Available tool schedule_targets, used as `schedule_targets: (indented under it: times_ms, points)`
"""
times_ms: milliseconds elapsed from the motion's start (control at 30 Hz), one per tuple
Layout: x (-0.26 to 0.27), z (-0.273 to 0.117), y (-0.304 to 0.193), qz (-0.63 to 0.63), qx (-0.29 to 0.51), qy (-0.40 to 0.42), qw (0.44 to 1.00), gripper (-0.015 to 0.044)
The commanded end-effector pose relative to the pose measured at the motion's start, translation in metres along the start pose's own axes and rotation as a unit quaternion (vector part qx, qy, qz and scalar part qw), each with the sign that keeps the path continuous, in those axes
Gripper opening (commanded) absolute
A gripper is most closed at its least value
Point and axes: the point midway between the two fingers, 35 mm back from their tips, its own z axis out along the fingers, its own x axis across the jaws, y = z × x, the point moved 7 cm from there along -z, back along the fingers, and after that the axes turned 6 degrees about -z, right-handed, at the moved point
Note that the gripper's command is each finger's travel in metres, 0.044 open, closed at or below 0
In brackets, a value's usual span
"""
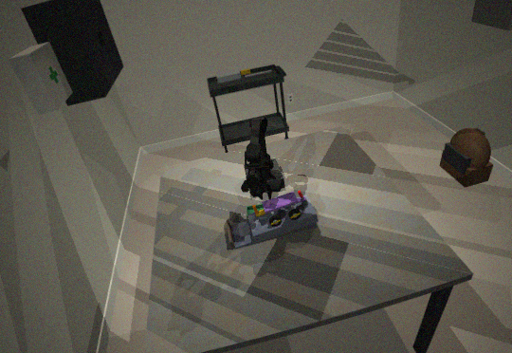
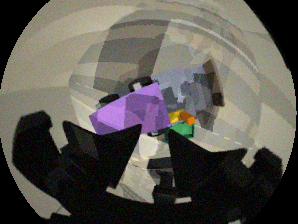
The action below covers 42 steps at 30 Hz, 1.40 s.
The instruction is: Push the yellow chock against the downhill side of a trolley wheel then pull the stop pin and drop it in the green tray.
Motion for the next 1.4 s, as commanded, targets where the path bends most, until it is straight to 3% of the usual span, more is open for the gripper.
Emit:
schedule_targets:
  times_ms: [0,433,867,1367]
  points:
    - [0.017,-0.005,-0.002,0.058,-0.003,0.013,0.998,0.019]
    - [0.073,-0.007,-0.016,0.286,0.035,0.041,0.957,0.019]
    - [0.125,-0.011,-0.04,0.496,0.089,0.04,0.863,0.019]
    - [0.129,-0.002,-0.042,0.506,0.092,0.039,0.857,0.019]
